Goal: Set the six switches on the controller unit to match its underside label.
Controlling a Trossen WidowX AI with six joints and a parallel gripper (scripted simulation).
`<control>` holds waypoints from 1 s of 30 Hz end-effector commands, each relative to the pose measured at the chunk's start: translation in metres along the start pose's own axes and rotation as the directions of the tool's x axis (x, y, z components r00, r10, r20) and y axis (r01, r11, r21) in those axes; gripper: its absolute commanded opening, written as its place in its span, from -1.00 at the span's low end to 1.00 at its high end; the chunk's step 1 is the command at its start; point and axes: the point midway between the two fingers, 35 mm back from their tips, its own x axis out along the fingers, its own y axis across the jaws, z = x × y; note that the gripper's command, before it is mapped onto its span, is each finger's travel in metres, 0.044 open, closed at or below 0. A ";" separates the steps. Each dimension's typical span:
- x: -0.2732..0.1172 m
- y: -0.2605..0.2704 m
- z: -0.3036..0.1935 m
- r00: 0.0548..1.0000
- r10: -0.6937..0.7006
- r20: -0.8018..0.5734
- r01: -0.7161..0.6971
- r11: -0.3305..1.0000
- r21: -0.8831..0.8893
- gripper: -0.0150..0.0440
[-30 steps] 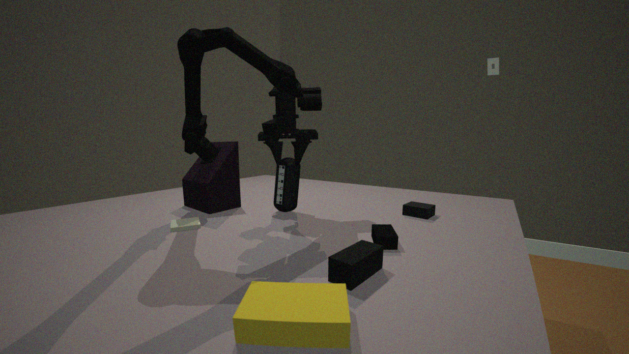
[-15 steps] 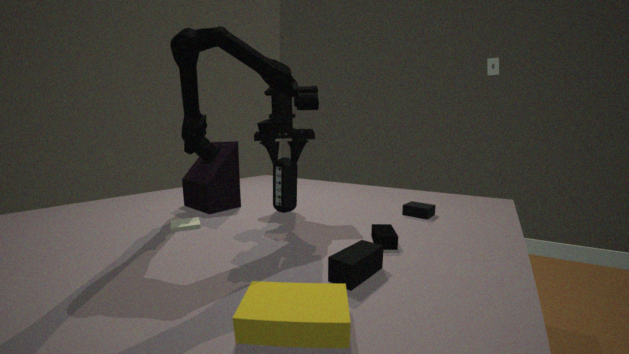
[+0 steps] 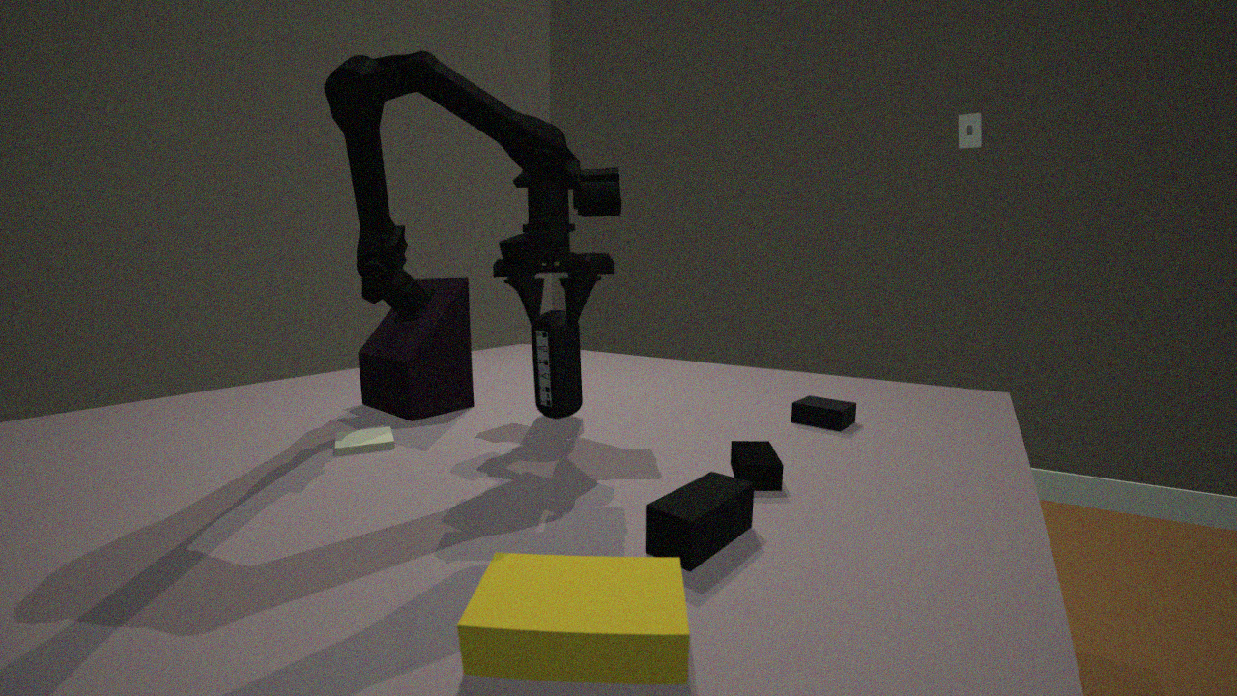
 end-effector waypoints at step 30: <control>0.008 -0.002 0.031 1.000 -0.007 0.019 0.007 1.000 -0.006 0.65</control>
